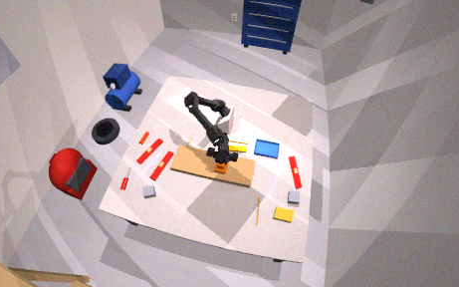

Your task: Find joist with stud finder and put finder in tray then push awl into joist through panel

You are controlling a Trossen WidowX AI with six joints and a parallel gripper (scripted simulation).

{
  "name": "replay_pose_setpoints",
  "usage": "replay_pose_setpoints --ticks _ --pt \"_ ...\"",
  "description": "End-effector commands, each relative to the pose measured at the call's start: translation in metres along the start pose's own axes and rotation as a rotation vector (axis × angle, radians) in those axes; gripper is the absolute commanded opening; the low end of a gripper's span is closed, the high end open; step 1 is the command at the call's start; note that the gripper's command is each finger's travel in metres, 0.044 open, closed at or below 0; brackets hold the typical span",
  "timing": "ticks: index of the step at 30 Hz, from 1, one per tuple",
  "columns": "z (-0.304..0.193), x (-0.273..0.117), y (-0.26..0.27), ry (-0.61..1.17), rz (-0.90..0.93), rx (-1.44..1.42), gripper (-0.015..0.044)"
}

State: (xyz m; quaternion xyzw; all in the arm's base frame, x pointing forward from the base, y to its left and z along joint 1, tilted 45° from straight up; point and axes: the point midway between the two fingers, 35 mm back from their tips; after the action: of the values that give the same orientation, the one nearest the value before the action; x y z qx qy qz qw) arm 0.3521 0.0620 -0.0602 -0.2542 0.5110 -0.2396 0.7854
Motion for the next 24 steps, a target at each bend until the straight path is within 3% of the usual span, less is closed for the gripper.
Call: replay_pose_setpoints --ticks 1,24 --pt "-0.004 0.000 0.020 0.003 0.006 0.000 0.0000" --pt "-0.023 -0.003 0.109 0.002 0.012 0.004 0.0000"
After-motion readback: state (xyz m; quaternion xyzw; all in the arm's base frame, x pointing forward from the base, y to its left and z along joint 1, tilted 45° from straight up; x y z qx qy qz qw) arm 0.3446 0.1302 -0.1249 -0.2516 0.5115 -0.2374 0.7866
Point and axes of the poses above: the point midway between the two fingers, 35 mm back from their tips, its own x axis out along the fingers, its own y axis across the jaws, z = x × y, and after that the axes turned 12 degrees about x, right-handed
